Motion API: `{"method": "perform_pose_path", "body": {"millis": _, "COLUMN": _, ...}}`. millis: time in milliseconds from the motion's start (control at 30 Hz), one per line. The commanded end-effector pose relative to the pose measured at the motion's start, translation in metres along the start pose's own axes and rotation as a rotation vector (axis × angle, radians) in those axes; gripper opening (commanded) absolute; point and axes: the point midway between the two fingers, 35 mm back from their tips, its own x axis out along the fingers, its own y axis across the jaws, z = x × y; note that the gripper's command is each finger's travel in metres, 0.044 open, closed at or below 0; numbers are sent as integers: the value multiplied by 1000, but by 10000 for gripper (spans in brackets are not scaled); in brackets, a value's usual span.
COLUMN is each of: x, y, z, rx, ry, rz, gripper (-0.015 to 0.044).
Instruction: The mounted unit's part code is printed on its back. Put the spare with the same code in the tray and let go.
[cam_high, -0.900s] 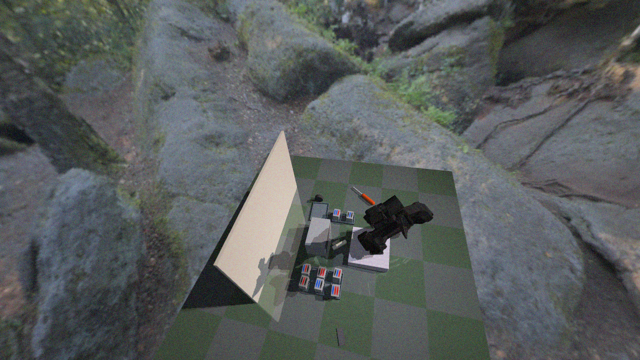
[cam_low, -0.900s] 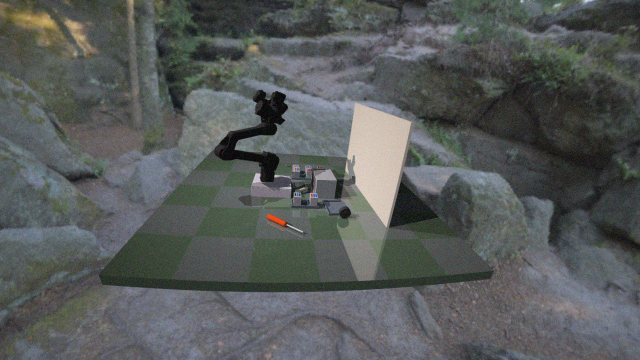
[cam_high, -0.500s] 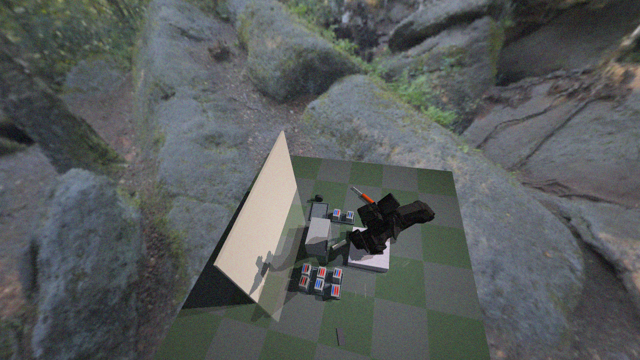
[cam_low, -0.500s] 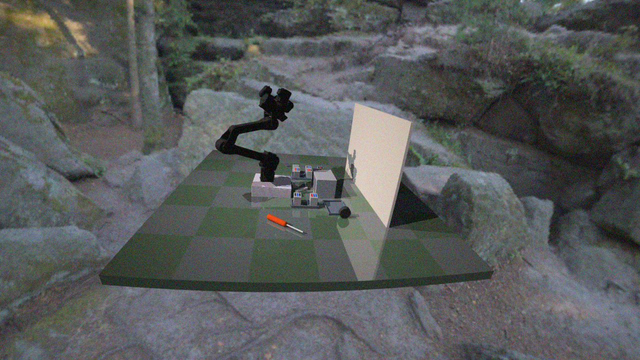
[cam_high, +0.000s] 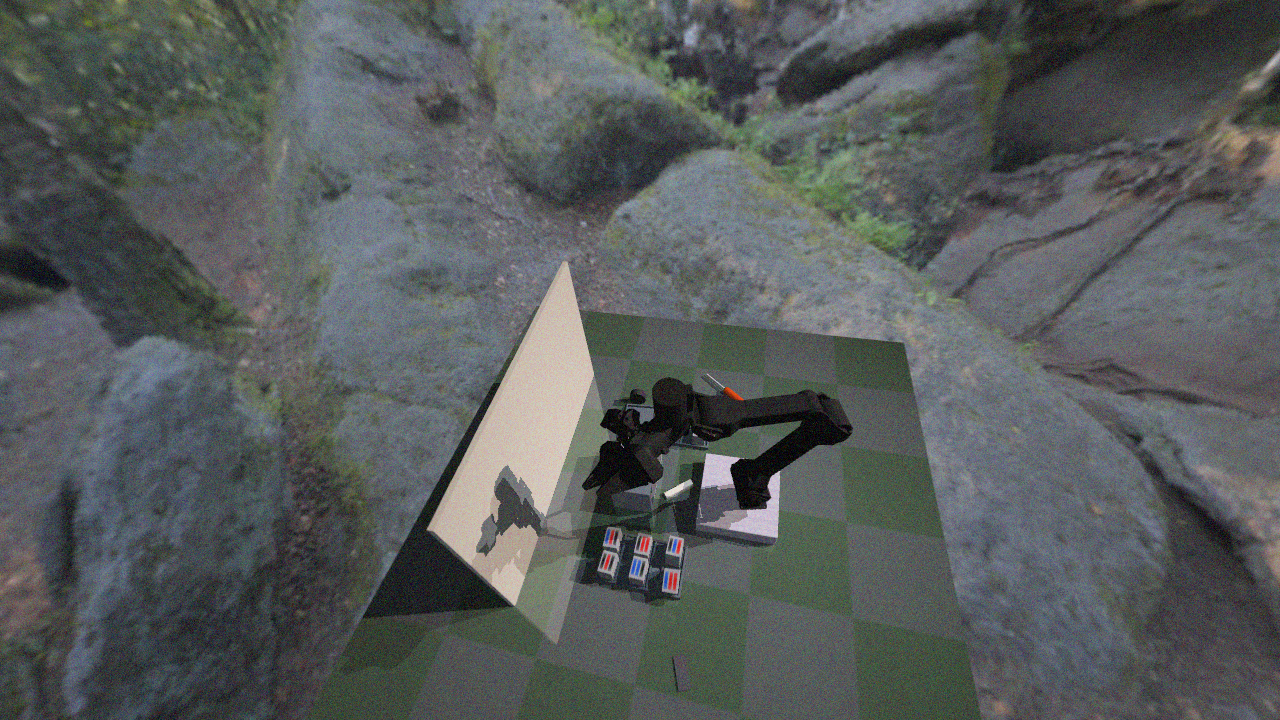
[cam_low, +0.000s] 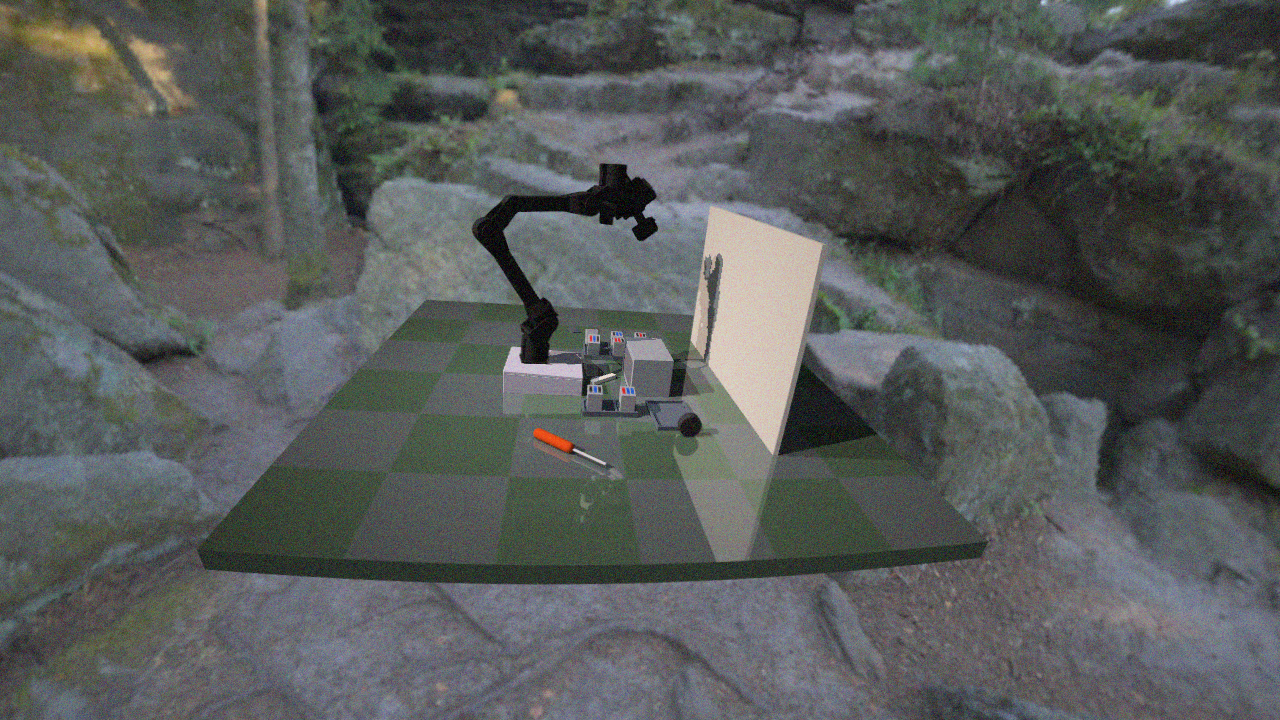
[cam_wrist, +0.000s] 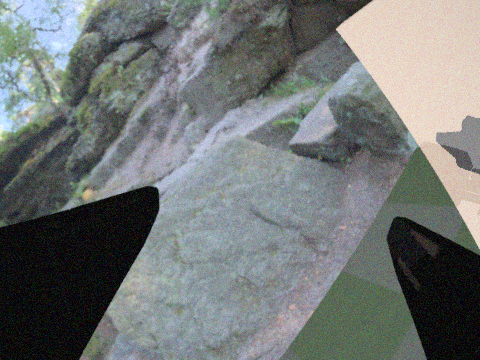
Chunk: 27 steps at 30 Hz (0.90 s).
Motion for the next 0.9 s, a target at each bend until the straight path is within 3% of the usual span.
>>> {"method": "perform_pose_path", "body": {"millis": 0, "x": 17, "y": -56, "z": 18, "rx": -13, "ry": 33, "rz": -246, "gripper": 440}}
{"method": "perform_pose_path", "body": {"millis": 233, "x": 10, "y": -165, "z": 37, "rx": -46, "ry": 227, "rz": -703, "gripper": 440}}
{"method": "perform_pose_path", "body": {"millis": 467, "x": -44, "y": -256, "z": 35, "rx": -27, "ry": 613, "rz": -1066, "gripper": 440}}
{"method": "perform_pose_path", "body": {"millis": 633, "x": -91, "y": -291, "z": 27, "rx": 28, "ry": 927, "rz": -1183, "gripper": 440}}
{"method": "perform_pose_path", "body": {"millis": 867, "x": -96, "y": -294, "z": 26, "rx": 37, "ry": 966, "rz": -1189, "gripper": 440}}
